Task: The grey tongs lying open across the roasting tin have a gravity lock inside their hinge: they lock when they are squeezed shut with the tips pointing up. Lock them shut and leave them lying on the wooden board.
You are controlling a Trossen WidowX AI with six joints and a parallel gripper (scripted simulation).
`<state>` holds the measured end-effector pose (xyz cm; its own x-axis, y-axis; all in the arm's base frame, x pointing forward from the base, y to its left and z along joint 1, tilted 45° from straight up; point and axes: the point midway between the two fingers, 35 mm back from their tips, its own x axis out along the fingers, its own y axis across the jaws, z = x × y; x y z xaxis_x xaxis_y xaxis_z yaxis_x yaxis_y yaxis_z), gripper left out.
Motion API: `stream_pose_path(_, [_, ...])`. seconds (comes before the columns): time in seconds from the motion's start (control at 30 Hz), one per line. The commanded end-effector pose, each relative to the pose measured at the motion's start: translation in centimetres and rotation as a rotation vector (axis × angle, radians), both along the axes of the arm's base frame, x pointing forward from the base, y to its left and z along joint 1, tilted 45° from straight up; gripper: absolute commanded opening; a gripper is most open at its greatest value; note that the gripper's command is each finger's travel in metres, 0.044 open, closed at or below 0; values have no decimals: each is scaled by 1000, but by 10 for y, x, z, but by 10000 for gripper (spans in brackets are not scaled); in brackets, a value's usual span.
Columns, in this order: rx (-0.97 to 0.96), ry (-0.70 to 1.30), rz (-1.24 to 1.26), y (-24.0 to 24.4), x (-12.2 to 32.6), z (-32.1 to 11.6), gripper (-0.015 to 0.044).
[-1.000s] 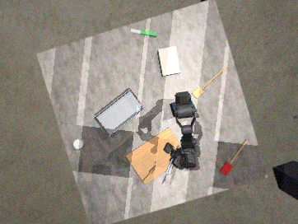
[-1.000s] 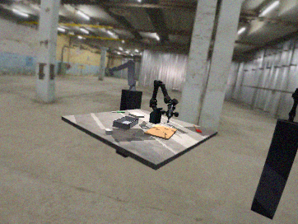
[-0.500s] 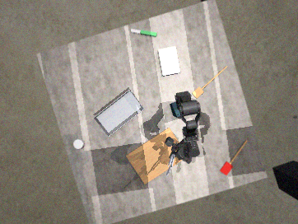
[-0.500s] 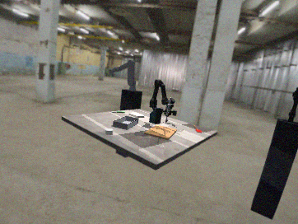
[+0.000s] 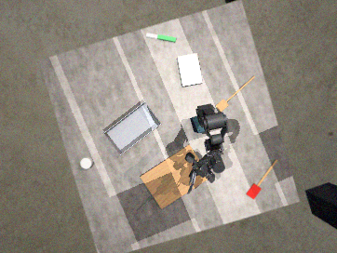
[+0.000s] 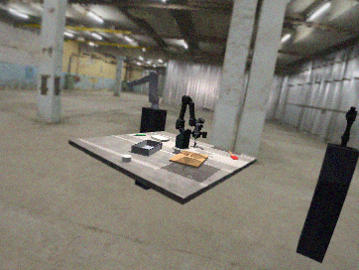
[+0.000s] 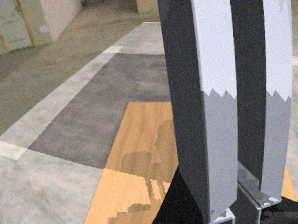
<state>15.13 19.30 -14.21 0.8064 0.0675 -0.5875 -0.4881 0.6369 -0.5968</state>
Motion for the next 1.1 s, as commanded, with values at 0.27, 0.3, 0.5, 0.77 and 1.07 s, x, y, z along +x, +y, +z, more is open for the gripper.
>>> stream_pose_path(0.27, [7, -11, 2, 2, 1, 3, -150])
stream_pose_path(0.3, [7, -11, 2, 2, 1, 3, -150])
stream_pose_path(0.5, [7, -11, 2, 2, 1, 3, -150])
stream_pose_path(0.77, [7, -11, 2, 2, 1, 3, -150])
stream_pose_path(1.07, [-18, 17, -14, 4, 3, -5, -150])
